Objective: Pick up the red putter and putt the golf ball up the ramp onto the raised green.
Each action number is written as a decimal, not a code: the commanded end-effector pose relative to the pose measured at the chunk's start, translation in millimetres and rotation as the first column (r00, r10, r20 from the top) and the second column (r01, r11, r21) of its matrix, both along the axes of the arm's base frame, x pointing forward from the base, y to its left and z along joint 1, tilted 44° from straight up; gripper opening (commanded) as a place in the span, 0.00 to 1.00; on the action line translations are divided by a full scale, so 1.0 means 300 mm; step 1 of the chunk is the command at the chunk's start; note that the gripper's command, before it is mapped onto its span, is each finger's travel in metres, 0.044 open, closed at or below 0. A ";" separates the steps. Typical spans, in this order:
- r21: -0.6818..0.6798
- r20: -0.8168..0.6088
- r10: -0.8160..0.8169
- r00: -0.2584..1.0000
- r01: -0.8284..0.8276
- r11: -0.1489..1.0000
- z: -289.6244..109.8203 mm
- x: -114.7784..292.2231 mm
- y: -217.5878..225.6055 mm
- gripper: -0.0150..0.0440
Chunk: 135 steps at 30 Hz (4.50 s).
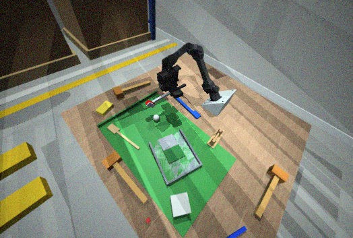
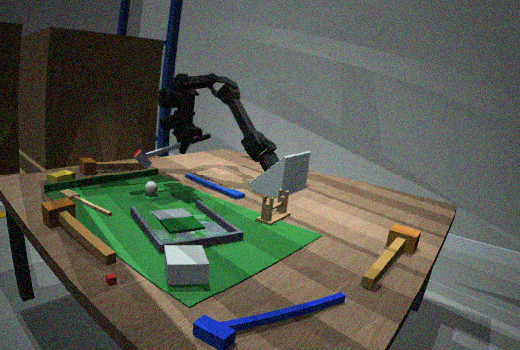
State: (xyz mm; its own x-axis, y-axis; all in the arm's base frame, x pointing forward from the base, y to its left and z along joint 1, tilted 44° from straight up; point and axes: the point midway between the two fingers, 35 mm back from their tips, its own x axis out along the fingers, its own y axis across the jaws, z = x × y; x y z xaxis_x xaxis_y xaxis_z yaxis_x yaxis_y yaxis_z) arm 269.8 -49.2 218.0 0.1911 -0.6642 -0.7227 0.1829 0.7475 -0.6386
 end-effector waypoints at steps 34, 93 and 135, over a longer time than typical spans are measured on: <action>-0.009 0.021 -0.030 0.999 0.030 1.000 -0.136 0.019 -0.159 0.25; -0.002 0.019 -0.030 0.999 0.030 1.000 -0.347 0.089 0.132 0.25; -0.005 0.017 -0.024 1.000 0.024 1.000 -0.265 0.064 0.209 0.25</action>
